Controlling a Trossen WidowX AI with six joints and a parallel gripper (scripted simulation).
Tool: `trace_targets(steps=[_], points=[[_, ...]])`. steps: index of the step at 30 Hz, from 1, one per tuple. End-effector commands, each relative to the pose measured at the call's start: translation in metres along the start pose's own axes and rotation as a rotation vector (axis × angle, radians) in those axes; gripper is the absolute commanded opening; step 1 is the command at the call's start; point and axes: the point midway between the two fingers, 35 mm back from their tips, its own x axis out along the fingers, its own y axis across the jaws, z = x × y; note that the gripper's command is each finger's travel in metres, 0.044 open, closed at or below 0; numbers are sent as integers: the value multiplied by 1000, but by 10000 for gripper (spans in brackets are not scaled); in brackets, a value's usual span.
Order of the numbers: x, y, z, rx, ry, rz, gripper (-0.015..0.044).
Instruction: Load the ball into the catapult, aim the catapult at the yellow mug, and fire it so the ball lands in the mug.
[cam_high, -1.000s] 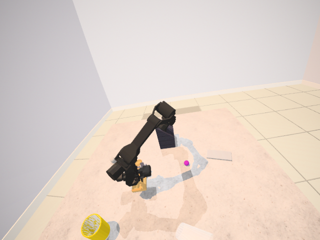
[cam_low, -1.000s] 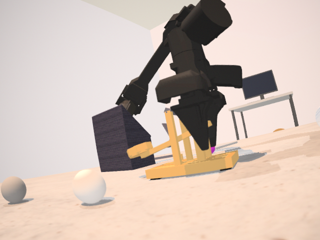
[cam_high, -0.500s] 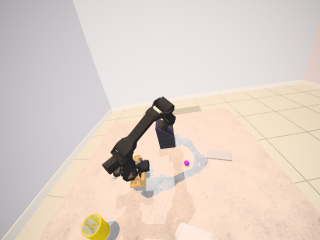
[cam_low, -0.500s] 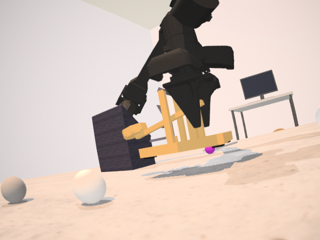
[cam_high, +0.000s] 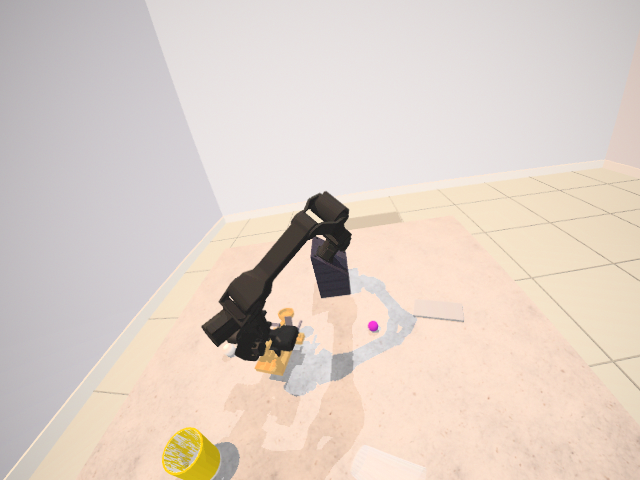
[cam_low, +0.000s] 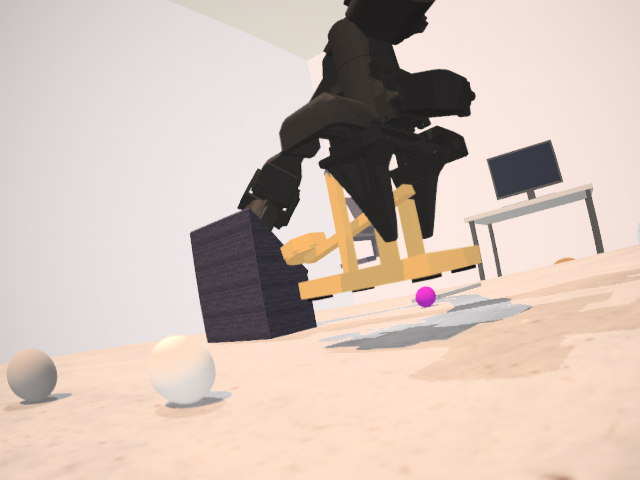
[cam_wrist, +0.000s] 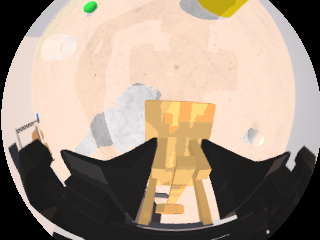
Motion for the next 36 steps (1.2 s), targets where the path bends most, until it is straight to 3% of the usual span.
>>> trace_targets(steps=[1, 14, 36], points=[[-2, -5, 1, 144, -1, -6, 0], [1, -16, 2, 261, -1, -6, 0], [37, -17, 3, 261, -1, -5, 0]])
